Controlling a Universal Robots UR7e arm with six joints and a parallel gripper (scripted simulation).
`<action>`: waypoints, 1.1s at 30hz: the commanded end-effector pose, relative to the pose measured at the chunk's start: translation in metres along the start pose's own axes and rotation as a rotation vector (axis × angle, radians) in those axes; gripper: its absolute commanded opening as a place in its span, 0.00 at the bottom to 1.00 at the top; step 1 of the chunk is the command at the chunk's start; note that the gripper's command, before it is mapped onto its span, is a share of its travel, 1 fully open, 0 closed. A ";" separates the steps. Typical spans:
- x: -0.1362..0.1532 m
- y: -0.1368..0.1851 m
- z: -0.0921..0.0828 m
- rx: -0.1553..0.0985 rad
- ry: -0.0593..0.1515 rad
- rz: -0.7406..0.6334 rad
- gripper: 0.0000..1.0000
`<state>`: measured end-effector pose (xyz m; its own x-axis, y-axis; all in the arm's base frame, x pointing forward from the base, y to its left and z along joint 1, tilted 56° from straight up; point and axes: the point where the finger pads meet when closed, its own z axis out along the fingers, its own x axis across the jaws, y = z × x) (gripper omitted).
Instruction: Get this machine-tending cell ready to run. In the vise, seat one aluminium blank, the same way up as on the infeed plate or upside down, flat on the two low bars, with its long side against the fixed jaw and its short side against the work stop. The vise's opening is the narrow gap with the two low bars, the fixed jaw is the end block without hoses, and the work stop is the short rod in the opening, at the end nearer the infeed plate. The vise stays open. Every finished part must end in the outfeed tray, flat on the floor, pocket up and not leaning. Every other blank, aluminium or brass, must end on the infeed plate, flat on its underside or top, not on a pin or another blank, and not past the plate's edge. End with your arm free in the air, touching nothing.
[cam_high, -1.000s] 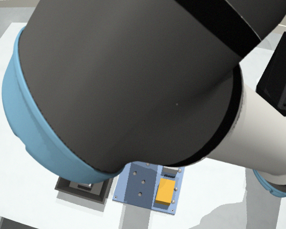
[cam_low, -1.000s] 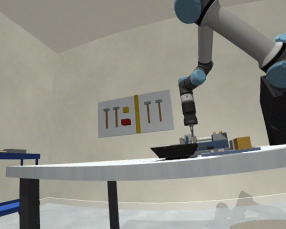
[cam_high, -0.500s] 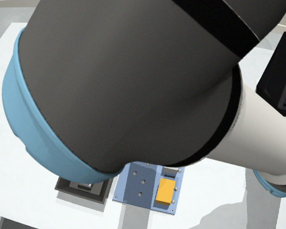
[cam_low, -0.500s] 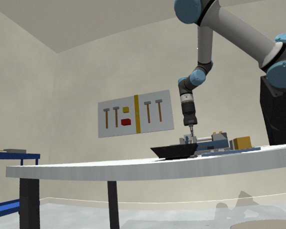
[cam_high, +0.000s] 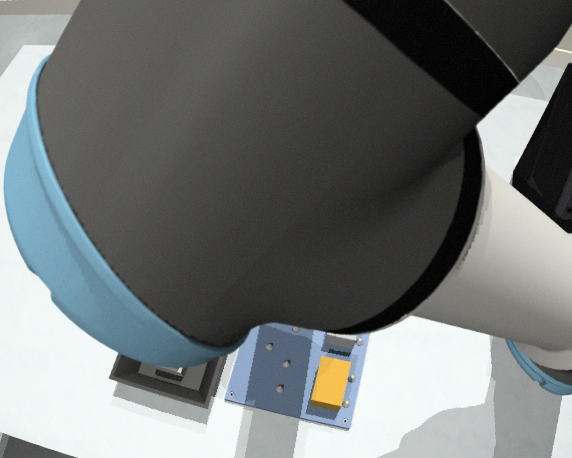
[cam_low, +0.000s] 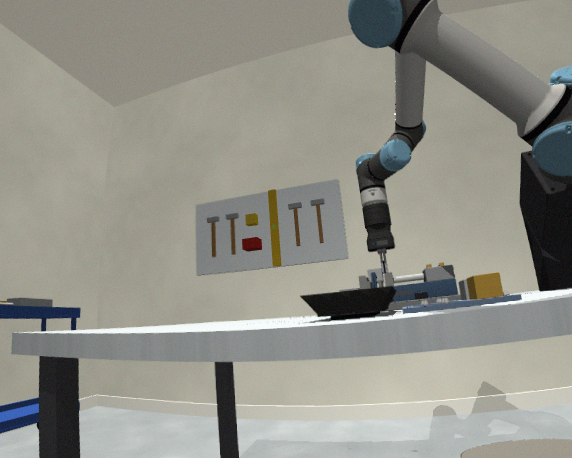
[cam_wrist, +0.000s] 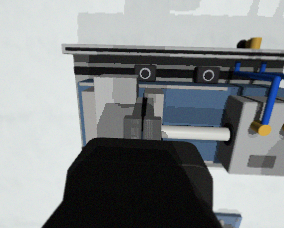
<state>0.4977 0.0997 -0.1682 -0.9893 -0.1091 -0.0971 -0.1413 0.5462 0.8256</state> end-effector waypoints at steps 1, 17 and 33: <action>-0.005 -0.001 -0.001 0.003 -0.005 -0.007 0.00; -0.005 -0.001 -0.001 0.003 -0.005 -0.007 0.00; 0.005 0.000 -0.002 0.003 -0.005 -0.004 0.00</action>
<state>0.4973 0.0991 -0.1684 -0.9886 -0.1101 -0.1025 -0.1463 0.5469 0.8243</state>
